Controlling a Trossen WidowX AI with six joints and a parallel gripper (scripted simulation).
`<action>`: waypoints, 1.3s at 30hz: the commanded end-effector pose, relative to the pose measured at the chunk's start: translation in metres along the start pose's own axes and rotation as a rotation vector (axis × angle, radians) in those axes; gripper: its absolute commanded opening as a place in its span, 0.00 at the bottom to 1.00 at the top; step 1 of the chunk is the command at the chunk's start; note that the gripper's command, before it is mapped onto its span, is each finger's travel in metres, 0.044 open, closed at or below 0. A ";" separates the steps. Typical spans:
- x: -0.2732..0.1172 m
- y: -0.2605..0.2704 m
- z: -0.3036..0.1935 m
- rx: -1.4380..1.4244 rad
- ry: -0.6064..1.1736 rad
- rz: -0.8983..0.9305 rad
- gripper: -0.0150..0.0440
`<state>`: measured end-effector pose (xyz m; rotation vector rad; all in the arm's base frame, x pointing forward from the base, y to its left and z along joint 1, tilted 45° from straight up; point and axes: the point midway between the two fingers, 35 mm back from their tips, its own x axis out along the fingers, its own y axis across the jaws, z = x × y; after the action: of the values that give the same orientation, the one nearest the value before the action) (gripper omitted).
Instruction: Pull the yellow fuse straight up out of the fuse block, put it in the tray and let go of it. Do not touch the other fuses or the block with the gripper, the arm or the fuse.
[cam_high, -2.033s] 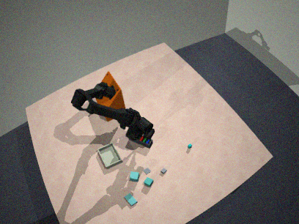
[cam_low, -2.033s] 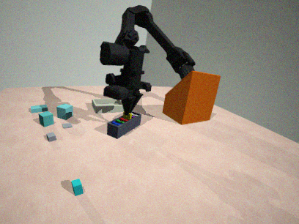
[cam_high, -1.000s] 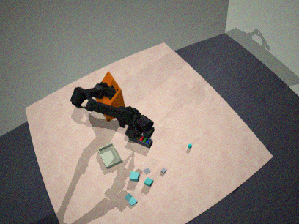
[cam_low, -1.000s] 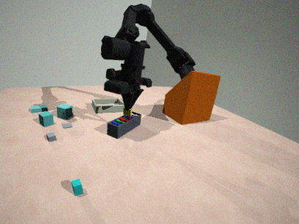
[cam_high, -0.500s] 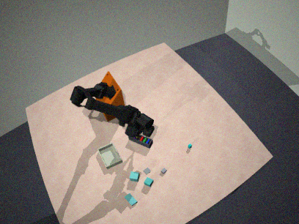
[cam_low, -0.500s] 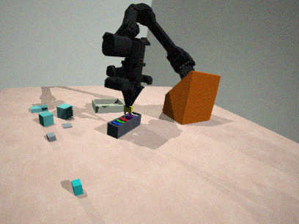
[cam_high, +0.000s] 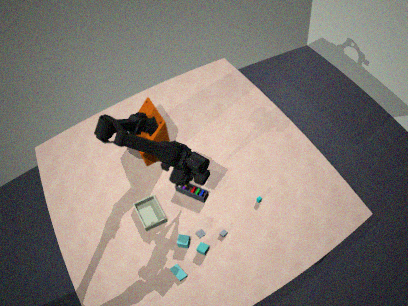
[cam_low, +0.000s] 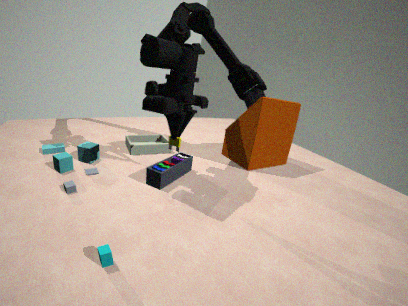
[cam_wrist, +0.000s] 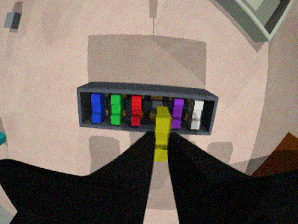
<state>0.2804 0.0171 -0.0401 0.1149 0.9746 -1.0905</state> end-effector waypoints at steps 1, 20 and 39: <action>-0.001 -0.004 0.019 0.004 0.013 0.004 0.25; -0.001 -0.067 0.135 0.006 0.013 0.009 0.25; 0.006 -0.101 0.169 0.006 -0.004 -0.006 0.25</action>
<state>0.3047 -0.1202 0.0965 0.1188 0.9659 -1.0949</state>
